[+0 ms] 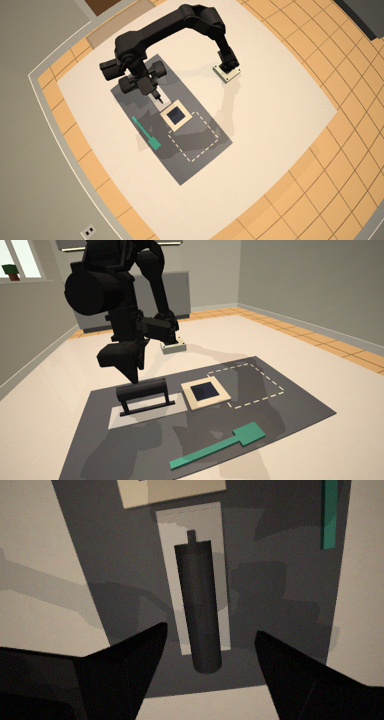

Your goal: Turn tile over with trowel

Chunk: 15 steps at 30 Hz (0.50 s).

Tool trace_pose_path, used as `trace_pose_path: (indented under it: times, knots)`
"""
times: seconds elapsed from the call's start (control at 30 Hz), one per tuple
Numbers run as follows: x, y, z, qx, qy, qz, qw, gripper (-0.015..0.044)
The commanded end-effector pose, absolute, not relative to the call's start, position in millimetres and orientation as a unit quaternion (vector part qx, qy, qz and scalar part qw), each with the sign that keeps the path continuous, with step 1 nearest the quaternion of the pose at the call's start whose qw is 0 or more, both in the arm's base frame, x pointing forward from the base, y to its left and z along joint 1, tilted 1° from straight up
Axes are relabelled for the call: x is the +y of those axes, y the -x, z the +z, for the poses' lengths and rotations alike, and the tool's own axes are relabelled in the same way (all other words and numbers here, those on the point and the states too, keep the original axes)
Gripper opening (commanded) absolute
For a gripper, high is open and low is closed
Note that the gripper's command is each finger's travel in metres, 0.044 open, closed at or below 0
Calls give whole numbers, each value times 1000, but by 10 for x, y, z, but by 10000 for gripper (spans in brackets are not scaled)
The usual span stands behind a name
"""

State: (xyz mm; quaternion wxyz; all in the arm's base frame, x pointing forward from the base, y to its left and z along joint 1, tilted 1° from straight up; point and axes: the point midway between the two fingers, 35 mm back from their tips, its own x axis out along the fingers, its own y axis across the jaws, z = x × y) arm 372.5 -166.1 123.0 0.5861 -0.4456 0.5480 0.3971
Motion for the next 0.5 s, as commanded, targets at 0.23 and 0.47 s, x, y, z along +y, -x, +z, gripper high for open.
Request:
trace_pose_path:
  times: [0.23, 0.47]
  knots:
    - [-1657, -3749, 1185, 577, 356, 278, 681, 300]
    - [-1679, -3751, 1159, 584, 302, 217, 722, 300]
